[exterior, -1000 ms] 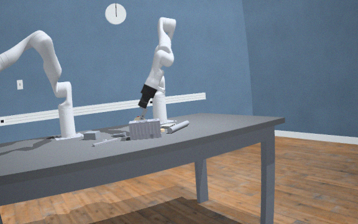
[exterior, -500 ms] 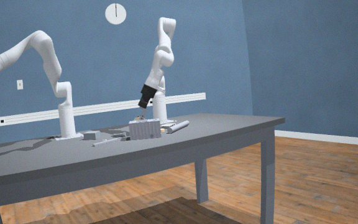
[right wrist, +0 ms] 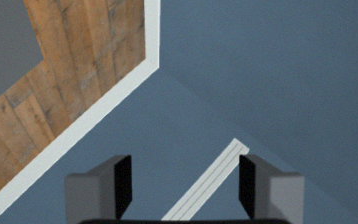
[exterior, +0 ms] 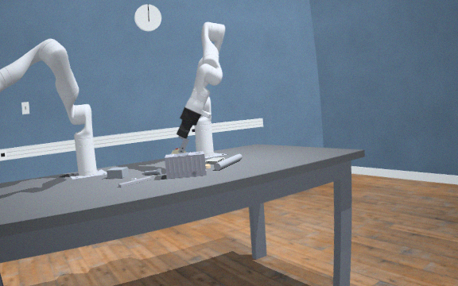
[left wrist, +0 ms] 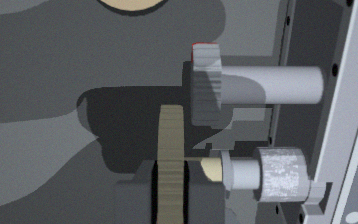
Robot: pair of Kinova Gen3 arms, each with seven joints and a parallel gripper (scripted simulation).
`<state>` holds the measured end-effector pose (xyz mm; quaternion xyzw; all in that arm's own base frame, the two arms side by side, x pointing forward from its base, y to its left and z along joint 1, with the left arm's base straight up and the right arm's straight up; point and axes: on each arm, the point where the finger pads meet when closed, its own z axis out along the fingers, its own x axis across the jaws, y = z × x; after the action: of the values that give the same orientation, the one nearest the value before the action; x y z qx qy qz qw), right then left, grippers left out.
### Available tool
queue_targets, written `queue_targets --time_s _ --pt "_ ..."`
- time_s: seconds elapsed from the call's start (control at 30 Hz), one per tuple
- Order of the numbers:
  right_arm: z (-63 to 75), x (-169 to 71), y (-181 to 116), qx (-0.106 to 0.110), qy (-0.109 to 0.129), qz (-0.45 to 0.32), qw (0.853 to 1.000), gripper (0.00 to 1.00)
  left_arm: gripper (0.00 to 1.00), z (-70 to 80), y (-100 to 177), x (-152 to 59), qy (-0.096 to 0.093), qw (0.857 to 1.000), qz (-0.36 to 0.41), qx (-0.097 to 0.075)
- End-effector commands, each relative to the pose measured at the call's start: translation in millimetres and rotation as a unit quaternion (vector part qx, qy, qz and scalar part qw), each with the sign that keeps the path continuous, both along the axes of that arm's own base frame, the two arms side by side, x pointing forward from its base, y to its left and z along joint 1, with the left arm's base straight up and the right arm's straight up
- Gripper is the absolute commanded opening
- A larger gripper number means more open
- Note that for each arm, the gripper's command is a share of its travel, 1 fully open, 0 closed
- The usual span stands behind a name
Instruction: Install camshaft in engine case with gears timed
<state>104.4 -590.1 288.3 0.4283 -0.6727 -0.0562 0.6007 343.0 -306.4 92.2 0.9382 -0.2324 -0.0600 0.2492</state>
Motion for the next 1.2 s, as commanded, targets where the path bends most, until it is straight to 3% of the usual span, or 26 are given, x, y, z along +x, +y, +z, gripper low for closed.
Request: queue_targets --time_s 0.0,1.17 --pt "1.3 -0.1 -0.2 -0.001 -0.001 0.0 1.0 1.0 0.29 1.1 -0.5 2.1 -0.001 1.0 0.002 0.001" --pt "1.3 -0.1 -0.2 -0.001 -0.001 0.0 1.0 1.0 0.29 1.7 -6.9 14.6 -0.002 1.0 0.004 0.001"
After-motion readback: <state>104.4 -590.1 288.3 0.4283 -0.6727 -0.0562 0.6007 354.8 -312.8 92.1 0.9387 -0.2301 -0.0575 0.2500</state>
